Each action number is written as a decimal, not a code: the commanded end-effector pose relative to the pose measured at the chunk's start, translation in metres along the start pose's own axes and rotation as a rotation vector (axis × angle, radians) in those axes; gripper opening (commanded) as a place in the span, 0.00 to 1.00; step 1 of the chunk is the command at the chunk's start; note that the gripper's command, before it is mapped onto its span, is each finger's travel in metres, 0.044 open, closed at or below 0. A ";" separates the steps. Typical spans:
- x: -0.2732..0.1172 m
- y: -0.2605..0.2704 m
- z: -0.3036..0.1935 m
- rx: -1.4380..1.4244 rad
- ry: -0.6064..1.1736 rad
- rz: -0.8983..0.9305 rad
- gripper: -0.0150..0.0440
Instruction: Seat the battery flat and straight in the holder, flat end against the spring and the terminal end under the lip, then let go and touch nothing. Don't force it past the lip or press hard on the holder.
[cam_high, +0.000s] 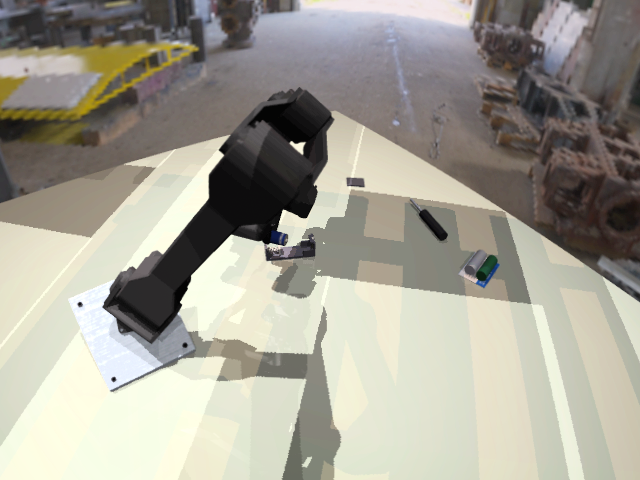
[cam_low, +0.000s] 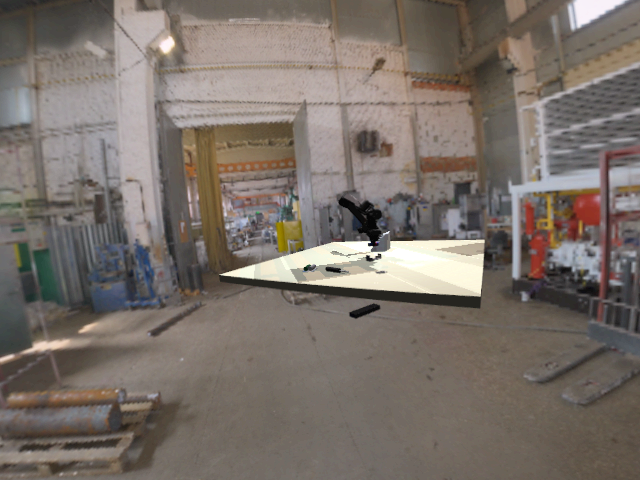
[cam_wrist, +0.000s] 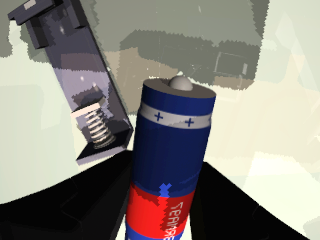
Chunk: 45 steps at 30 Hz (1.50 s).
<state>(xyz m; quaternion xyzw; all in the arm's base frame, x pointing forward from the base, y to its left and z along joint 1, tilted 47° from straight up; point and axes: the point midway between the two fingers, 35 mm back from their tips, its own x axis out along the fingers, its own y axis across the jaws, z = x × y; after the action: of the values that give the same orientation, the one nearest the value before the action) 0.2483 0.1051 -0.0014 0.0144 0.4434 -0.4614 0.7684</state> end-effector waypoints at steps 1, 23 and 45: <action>-0.002 0.017 0.006 -0.149 -0.002 -0.001 0.38; 0.009 0.062 0.019 -0.534 -0.085 0.042 0.38; 0.038 0.061 0.022 -0.520 -0.280 0.105 0.38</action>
<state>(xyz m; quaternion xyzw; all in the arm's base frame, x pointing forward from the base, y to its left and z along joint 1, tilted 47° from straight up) 0.3150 0.1062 -0.0363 -0.2173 0.4400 -0.2931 0.8205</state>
